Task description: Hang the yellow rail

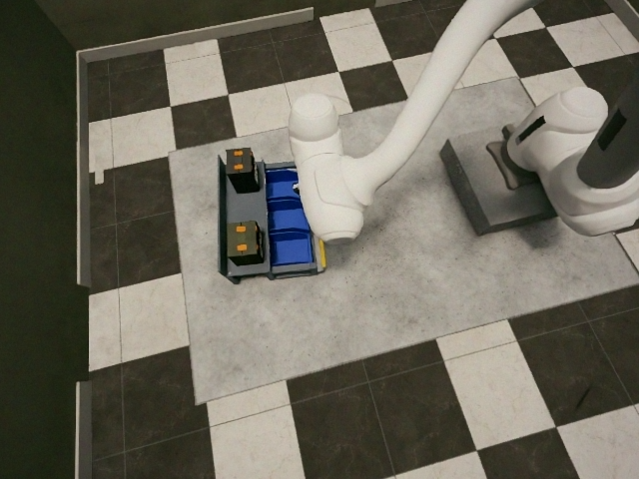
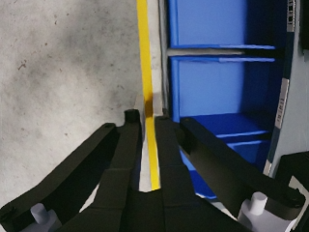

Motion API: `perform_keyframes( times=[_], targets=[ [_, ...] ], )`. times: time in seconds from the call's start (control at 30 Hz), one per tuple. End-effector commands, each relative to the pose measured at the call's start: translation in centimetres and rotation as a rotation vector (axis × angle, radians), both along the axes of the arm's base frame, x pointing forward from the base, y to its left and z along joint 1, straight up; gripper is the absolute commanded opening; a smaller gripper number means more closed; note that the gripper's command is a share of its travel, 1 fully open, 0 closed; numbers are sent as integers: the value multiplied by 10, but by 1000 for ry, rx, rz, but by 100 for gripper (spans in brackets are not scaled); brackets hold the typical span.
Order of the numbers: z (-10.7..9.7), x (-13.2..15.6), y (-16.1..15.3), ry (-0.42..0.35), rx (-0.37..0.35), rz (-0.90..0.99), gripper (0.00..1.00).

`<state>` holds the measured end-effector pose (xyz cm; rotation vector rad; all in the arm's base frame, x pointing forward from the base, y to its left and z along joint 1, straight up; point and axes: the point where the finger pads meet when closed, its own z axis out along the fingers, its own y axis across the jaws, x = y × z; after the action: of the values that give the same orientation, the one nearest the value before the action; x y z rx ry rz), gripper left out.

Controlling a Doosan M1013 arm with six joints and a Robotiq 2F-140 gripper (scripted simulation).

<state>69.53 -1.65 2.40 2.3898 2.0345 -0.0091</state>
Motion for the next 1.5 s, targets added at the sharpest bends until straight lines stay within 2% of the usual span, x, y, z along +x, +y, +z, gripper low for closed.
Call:
perform_keyframes(
  times=[0.0, 0.3, 0.47, 1.47],
  targets=[
    [0, 1, 0, 0, 0, 0, 10],
    [0, 1, 0, 0, 0, 0, 10],
    [-5, 18, -3, 0, 0, 0, 10],
    [-12, 16, -3, 0, 0, 0, 10]
  ],
)
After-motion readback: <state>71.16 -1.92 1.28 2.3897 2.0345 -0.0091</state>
